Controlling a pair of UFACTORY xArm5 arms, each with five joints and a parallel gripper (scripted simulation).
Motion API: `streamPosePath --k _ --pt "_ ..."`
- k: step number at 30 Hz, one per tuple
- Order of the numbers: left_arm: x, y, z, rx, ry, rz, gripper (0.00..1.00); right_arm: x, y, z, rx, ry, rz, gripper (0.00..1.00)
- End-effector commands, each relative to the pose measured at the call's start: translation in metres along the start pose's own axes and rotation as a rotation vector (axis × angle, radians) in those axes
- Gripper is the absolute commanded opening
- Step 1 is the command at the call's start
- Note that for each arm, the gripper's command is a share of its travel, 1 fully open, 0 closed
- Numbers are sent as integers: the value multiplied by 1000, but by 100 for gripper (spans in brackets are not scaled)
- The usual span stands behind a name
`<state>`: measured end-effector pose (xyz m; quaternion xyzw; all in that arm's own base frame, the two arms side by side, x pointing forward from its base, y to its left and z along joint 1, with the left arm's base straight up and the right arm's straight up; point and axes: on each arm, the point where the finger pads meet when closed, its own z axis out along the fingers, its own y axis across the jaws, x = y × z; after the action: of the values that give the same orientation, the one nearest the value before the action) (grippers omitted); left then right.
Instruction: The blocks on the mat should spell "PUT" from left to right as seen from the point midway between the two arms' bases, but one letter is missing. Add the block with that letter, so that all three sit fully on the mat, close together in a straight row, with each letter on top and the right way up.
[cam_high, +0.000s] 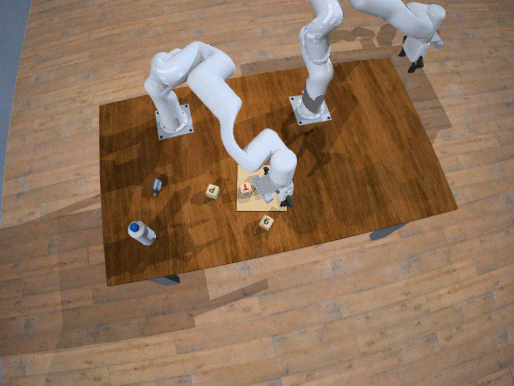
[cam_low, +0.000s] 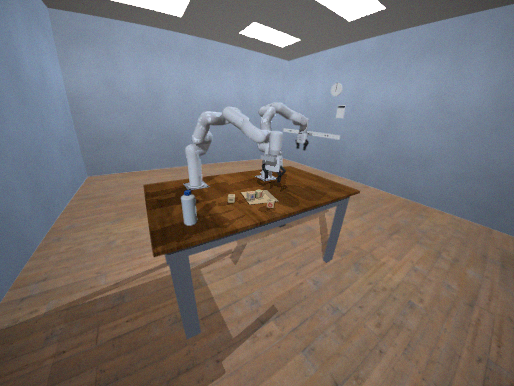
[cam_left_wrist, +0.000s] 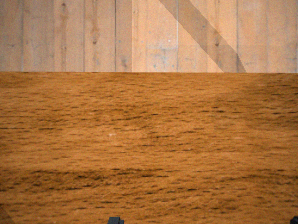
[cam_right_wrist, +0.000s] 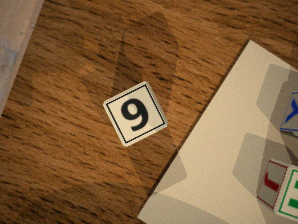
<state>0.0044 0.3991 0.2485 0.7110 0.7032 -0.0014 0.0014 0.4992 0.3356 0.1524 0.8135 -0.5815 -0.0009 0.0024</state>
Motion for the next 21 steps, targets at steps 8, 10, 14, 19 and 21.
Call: streamPosePath --k 8,10,14,19,21 --pt "1 0 -1 0 4 0 100 -7 82 -10 8 -2 -1 100" --pt "1 0 -1 0 4 0 100 -7 82 -10 8 -2 -1 100" --pt "1 0 -1 0 4 0 100 -6 116 -8 8 -2 -1 100" --pt "1 0 -1 0 4 0 100 -6 129 -6 7 -2 -1 100" --pt "1 0 -1 0 4 0 100 -4 145 -4 7 -2 -1 100"
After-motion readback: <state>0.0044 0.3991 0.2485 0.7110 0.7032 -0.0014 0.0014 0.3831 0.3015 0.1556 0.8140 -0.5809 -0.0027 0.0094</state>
